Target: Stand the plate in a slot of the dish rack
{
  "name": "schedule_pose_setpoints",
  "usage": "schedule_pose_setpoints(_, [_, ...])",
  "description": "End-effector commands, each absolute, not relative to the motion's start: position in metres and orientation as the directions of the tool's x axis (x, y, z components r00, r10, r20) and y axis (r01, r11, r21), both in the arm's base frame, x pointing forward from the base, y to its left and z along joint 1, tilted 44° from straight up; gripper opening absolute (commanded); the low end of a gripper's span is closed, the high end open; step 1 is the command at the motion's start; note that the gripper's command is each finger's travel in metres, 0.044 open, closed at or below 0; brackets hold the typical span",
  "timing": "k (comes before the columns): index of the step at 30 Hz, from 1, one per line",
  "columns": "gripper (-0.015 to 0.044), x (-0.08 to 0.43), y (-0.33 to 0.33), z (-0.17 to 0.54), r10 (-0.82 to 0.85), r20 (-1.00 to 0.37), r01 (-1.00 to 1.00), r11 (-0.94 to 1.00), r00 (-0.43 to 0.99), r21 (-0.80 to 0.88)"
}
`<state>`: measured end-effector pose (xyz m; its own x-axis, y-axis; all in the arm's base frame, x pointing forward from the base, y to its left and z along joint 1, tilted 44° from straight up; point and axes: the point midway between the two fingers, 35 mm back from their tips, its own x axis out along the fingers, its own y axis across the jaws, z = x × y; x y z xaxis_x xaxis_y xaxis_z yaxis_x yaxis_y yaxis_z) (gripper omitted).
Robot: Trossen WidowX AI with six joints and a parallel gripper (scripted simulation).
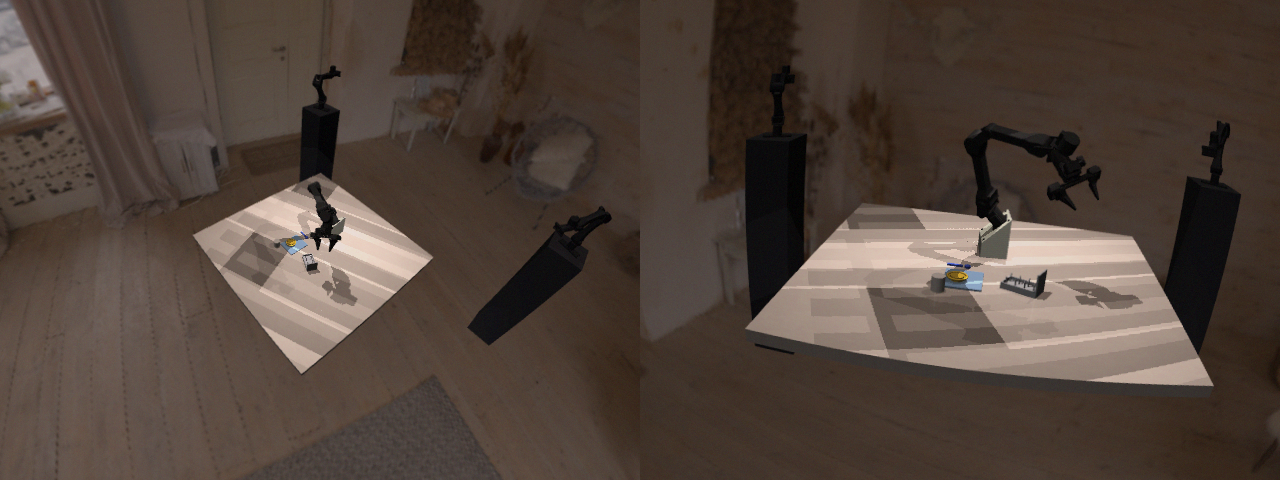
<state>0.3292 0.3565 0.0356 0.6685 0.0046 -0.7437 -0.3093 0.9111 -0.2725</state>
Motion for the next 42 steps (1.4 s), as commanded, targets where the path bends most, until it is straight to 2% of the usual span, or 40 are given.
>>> schedule_pose_setpoints(1, [0.0400,0.349,0.310,0.055,-0.111,-0.755,-0.235,0.912,0.646,-0.335])
schedule_pose_setpoints(13, [0.0400,0.366,0.145,0.114,-0.458,-0.769,-0.034,0.850,0.446,-0.526])
schedule_pose_setpoints(26, [0.0400,0.310,-0.004,0.182,-0.681,-0.723,0.064,0.732,0.118,-0.679])
schedule_pose_setpoints(31, [0.0400,0.310,-0.007,0.181,-0.682,-0.722,0.065,0.731,0.114,-0.680])
schedule_pose_setpoints(39, [0.0400,0.321,-0.071,0.102,-0.684,-0.721,0.066,0.729,0.115,-0.681])
schedule_pose_setpoints(42, [0.0400,0.315,-0.077,0.096,-0.685,-0.719,0.066,0.728,0.115,-0.683])
